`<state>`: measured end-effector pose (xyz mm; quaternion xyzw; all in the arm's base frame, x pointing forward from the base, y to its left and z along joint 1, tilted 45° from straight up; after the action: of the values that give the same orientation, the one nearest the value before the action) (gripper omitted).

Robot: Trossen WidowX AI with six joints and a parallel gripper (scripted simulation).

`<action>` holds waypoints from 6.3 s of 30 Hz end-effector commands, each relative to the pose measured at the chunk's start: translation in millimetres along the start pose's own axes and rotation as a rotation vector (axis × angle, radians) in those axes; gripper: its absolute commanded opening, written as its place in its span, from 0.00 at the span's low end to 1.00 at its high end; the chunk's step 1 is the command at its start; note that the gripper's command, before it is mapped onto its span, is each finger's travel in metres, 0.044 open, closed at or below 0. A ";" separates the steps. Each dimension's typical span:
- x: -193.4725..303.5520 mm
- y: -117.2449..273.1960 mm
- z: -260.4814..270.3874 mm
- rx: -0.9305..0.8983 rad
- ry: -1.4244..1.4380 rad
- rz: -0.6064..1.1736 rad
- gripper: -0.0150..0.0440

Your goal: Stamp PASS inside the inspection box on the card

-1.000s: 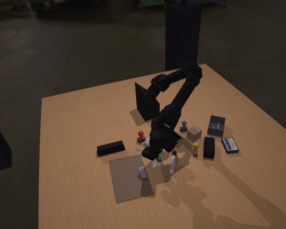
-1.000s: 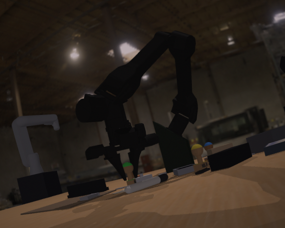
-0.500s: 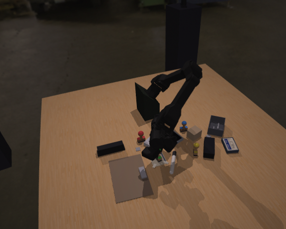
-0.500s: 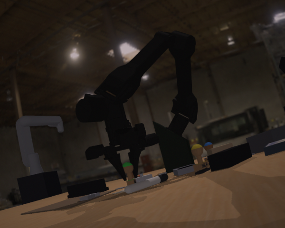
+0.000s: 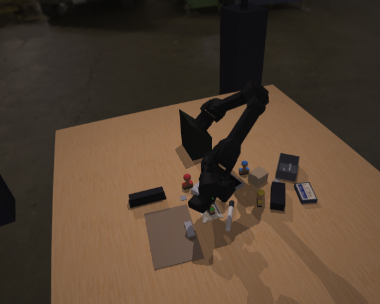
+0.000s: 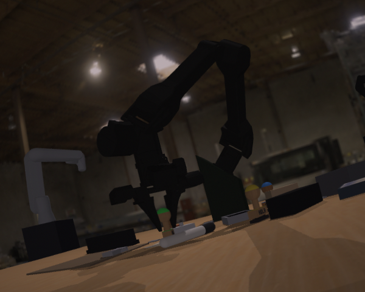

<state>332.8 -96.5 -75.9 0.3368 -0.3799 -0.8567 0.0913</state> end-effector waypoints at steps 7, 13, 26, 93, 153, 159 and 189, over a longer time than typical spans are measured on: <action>-1.2 -2.7 0.3 -0.002 0.002 -0.001 0.25; -1.2 -1.4 0.2 -0.002 0.002 -0.001 0.25; -1.2 5.0 0.1 -0.001 0.002 -0.001 0.25; -89.4 72.9 68.0 0.011 0.001 0.008 0.25; -143.5 2.3 148.0 -0.011 0.006 -0.008 0.25; -144.9 4.8 147.2 -0.007 0.013 -0.009 0.43; -143.9 121.1 145.7 -0.007 0.005 -0.003 0.71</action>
<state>335.3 -34.7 153.0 0.3367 -0.3748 -0.8590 0.0907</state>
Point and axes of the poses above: the point midway between the two fingers, 35 mm back from their tips, its own y axis back along the fingers, its own z axis across the jaws, x = y × z, the point moved 6 cm from there along y, back along the fingers, and after that the axes turned 9 degrees about y, right-handed, at the moved point
